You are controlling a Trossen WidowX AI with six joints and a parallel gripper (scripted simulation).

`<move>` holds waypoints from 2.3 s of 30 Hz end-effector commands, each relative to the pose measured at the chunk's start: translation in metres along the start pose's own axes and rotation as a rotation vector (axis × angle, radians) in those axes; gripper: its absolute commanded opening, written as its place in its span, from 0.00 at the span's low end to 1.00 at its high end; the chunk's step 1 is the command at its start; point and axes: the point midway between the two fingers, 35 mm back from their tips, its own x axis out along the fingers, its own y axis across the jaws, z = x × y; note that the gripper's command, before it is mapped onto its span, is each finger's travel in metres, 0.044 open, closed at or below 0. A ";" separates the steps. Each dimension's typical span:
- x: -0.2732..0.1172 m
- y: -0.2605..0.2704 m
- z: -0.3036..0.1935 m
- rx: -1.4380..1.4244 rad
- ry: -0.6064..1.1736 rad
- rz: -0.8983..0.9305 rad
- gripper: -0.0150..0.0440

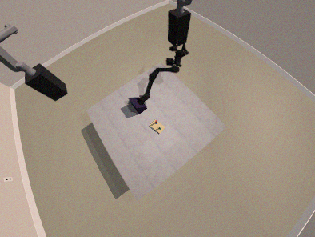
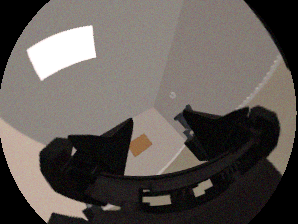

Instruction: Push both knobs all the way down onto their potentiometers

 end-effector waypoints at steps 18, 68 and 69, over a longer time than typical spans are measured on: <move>-0.055 -0.065 0.085 -0.327 -0.211 -0.348 0.25; -0.403 -0.077 0.277 -0.876 -0.627 -1.623 0.25; -0.413 -0.075 0.278 -0.879 -0.625 -1.658 0.25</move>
